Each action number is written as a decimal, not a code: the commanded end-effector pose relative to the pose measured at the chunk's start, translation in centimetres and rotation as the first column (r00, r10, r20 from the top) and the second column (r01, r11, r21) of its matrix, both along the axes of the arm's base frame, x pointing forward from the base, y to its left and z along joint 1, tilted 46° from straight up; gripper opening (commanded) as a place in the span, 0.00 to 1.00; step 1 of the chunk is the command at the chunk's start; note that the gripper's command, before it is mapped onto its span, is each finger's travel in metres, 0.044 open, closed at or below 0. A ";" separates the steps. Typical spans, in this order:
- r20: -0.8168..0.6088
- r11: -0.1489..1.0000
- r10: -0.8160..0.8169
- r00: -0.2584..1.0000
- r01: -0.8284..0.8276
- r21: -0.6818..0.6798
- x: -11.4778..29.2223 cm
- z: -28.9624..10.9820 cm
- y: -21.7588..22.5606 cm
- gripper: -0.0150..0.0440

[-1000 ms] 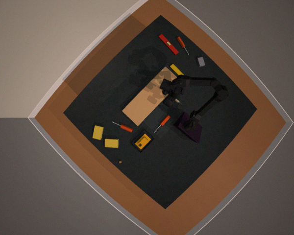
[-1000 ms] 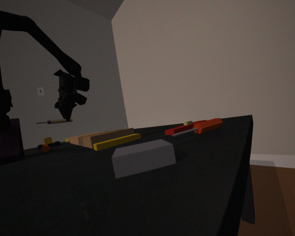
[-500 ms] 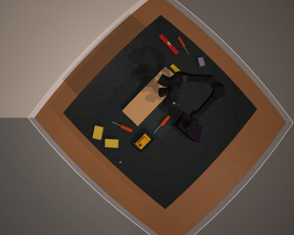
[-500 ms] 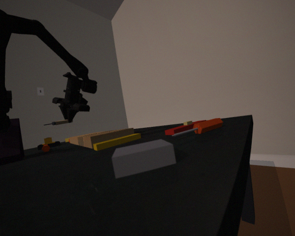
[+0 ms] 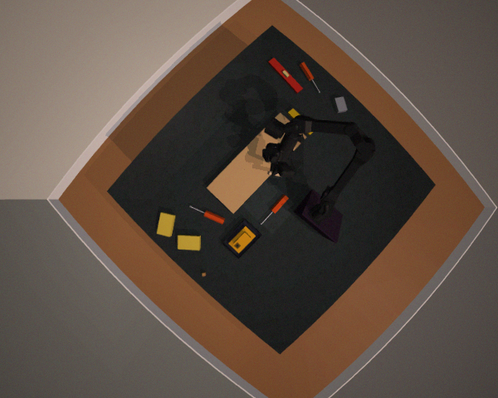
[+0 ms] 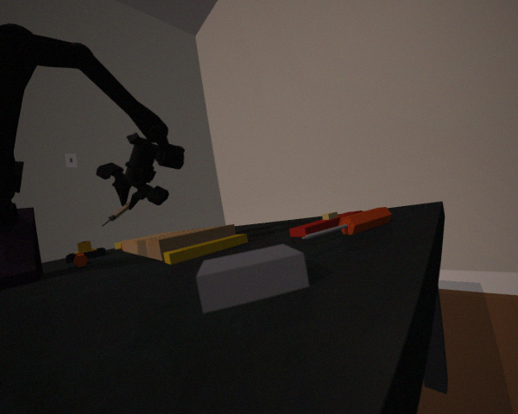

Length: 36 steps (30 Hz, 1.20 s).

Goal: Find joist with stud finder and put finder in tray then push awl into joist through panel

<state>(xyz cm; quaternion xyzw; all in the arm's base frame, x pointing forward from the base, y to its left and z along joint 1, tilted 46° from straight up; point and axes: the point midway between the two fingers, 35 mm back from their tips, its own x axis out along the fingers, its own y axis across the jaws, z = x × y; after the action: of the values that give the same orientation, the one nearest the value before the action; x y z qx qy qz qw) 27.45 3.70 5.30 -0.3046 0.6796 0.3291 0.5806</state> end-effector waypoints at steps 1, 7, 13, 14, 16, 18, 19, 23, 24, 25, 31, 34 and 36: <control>0.017 0.986 0.105 0.994 -0.106 0.128 1.0 0.1 1.1 0.25; 0.086 0.921 0.245 0.966 -0.260 0.291 2.4 0.3 2.4 0.25; 0.211 0.809 0.359 0.909 -0.415 0.416 4.0 0.9 3.5 0.25; 0.236 0.787 0.374 0.897 -0.441 0.431 4.2 1.0 3.7 0.25; 0.289 0.740 0.401 0.870 -0.493 0.458 4.8 1.3 4.0 0.25; 0.345 0.691 0.422 0.838 -0.544 0.477 5.3 1.6 4.3 0.25; 0.374 0.665 0.431 0.821 -0.569 0.484 5.6 1.8 4.4 0.25; 0.494 0.560 0.451 0.743 -0.667 0.491 6.7 2.5 4.9 0.25; 0.519 0.538 0.453 0.725 -0.686 0.489 7.0 2.7 4.9 0.25; 0.534 0.525 0.453 0.714 -0.698 0.487 7.1 2.8 5.0 0.25; 0.539 0.521 0.453 0.710 -0.702 0.486 7.1 2.8 5.0 0.25; 0.539 0.521 0.453 0.710 -0.702 0.486 7.1 2.8 5.0 0.25; 0.539 0.521 0.453 0.710 -0.702 0.486 7.1 2.8 5.0 0.25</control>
<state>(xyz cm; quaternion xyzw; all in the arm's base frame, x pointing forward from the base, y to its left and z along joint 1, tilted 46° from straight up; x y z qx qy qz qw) 34.48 8.51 8.00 -0.3413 0.2677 0.6623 0.6109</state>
